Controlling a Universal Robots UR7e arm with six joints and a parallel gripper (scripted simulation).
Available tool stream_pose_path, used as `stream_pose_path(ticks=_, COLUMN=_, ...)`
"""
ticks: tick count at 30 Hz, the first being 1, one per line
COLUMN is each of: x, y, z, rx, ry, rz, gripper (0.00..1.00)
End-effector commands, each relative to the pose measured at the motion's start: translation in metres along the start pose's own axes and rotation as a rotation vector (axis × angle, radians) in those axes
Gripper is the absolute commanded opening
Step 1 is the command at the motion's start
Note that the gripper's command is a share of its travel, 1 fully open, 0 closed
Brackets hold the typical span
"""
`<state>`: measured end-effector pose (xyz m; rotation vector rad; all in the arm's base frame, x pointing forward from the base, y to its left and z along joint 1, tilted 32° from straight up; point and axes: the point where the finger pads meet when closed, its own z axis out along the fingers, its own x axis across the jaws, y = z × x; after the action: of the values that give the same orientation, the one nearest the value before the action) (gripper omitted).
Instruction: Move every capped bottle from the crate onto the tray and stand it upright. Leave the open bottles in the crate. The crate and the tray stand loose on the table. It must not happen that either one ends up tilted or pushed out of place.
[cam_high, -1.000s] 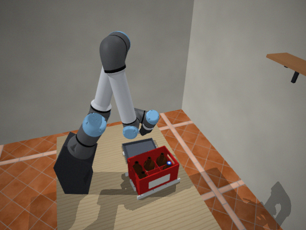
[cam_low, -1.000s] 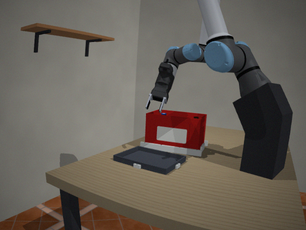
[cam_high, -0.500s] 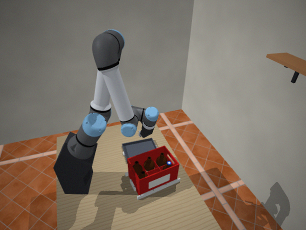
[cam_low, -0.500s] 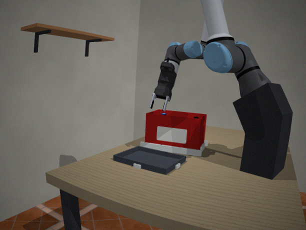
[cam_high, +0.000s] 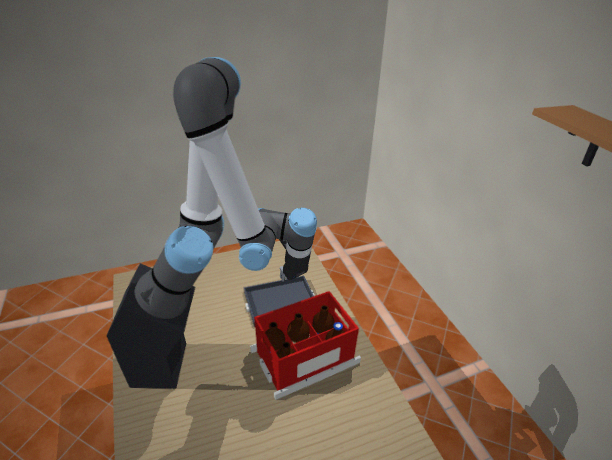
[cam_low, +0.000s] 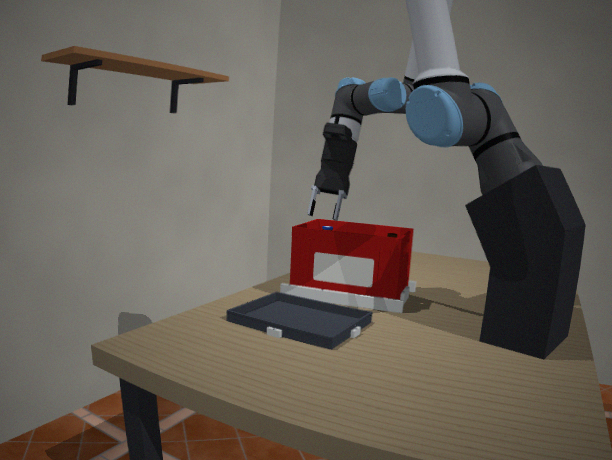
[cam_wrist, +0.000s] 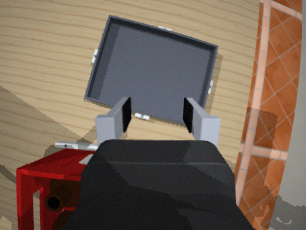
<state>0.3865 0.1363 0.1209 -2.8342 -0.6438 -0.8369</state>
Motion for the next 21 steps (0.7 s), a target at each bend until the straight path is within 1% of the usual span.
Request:
stream_pose_path(ticks=1, x=-0.002, y=0.008, z=-0.003, rx=-0.031, ry=-0.008, rz=0.009, gripper=1.0)
stream_pose_path(ticks=12, x=-0.011, y=0.042, z=-0.014, rx=-0.162, ry=-0.041, rz=0.046, gripper=1.0)
stream_pose_path(ticks=14, x=-0.011, y=0.042, z=-0.014, rx=-0.162, ry=-0.041, rz=0.046, gripper=1.0)
stream_pose_path(ticks=15, x=-0.008, y=0.032, z=-0.011, rx=-0.129, ry=-0.033, rz=0.035, gripper=1.0)
stream_pose_path(ticks=21, x=-0.012, y=0.051, z=-0.017, rx=-0.2, ry=-0.051, rz=0.056, gripper=1.0)
